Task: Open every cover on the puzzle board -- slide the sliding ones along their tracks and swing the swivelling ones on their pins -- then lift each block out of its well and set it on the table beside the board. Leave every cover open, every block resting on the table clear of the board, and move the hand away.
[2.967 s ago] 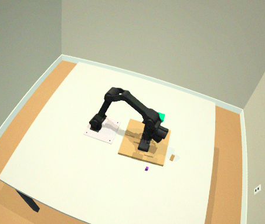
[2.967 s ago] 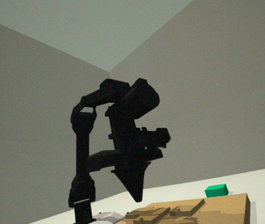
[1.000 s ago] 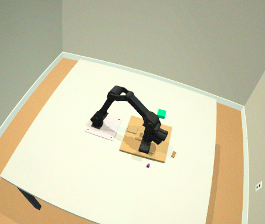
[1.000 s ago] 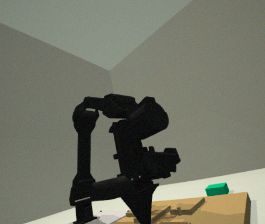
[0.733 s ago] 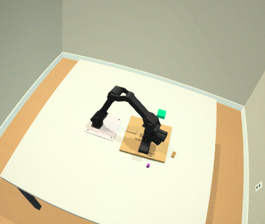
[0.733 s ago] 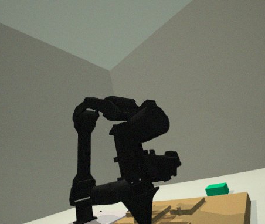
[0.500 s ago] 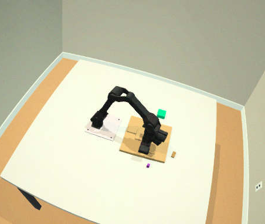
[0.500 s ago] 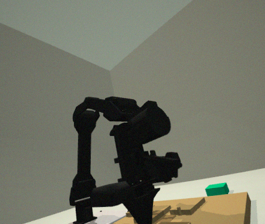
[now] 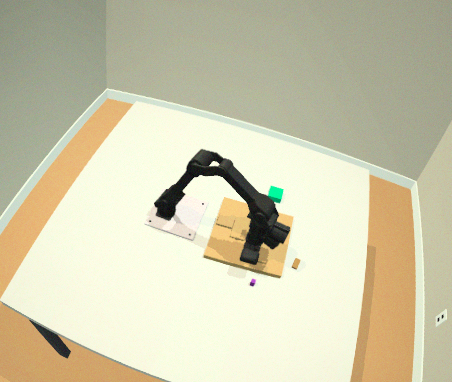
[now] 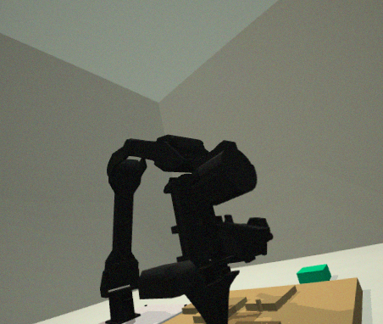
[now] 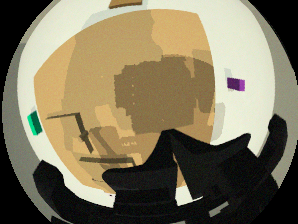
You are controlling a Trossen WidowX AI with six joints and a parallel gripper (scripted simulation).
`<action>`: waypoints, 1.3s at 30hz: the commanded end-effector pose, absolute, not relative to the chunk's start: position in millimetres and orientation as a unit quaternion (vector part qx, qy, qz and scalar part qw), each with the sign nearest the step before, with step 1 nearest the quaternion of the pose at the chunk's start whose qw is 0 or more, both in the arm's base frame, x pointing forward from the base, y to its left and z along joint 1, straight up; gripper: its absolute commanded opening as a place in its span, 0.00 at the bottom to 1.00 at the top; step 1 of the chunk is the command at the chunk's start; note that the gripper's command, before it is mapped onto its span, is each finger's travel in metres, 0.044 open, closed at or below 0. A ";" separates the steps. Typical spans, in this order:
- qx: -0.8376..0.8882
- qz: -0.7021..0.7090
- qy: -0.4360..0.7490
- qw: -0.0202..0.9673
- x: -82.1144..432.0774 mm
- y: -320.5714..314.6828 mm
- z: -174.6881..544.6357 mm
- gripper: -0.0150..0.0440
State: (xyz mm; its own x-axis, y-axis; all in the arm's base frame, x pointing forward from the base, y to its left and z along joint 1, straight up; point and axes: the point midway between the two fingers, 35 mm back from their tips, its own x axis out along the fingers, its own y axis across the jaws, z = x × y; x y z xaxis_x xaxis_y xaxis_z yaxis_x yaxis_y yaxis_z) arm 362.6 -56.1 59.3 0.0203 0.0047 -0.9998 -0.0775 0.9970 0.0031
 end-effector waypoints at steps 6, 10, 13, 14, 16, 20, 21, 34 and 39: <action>-0.027 0.025 0.697 0.716 374.7 -57.0 61.7 0.25; -0.027 0.025 0.697 0.716 378.7 -56.8 62.1 0.25; -0.027 0.025 0.697 0.717 381.7 -56.6 62.3 0.25; -0.027 0.025 0.697 0.717 382.7 -56.5 62.4 0.25; -0.027 0.025 0.696 0.717 384.7 -56.4 62.6 0.25; -0.027 0.025 0.696 0.717 388.7 -56.2 62.8 0.25; -0.027 0.025 0.696 0.717 389.7 -56.1 62.9 0.25; -0.027 0.025 0.696 0.717 402.8 -55.1 63.4 0.25; -0.027 0.025 0.696 0.717 407.8 -54.6 63.5 0.25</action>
